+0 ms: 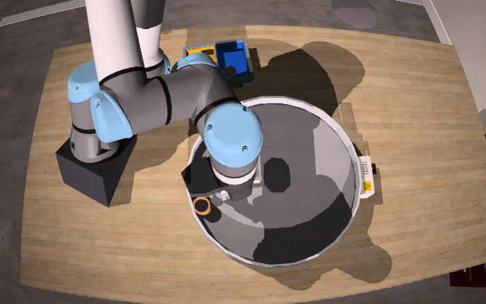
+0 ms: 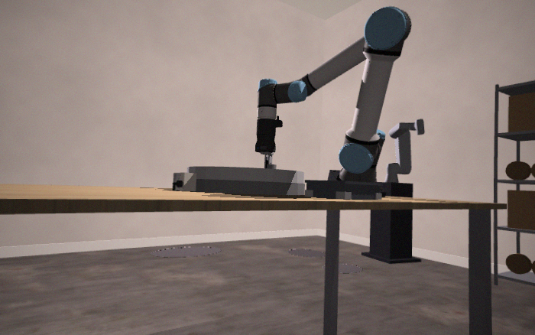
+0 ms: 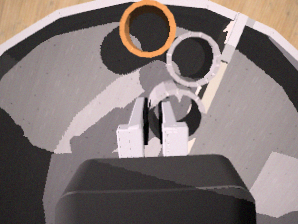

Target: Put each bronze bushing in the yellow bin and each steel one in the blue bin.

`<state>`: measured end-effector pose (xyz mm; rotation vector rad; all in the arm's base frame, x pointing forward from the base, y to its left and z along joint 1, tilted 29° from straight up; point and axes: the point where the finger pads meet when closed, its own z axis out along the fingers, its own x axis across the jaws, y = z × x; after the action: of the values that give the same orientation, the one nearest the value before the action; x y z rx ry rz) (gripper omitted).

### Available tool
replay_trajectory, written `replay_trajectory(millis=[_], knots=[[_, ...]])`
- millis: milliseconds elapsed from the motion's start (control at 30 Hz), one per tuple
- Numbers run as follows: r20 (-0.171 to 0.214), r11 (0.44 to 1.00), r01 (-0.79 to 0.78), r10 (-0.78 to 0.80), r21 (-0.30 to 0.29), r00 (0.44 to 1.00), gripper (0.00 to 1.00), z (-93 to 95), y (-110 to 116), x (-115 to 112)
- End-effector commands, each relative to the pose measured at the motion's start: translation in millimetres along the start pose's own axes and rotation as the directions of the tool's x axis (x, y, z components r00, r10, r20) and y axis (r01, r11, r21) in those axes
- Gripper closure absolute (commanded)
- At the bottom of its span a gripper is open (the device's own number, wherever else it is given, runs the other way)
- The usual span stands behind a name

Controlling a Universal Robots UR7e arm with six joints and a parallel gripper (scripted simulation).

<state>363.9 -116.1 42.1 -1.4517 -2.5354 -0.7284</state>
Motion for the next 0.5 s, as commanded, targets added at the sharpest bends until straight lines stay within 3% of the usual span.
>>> replay_trajectory(millis=[0,467], knots=[[0.004,1.0,0.002,-0.002,-0.001,1.0,1.0,-5.4,1.0,-0.8],[0.003,1.0,0.001,-0.001,-0.001,1.0,1.0,-7.2,0.7,-0.6]])
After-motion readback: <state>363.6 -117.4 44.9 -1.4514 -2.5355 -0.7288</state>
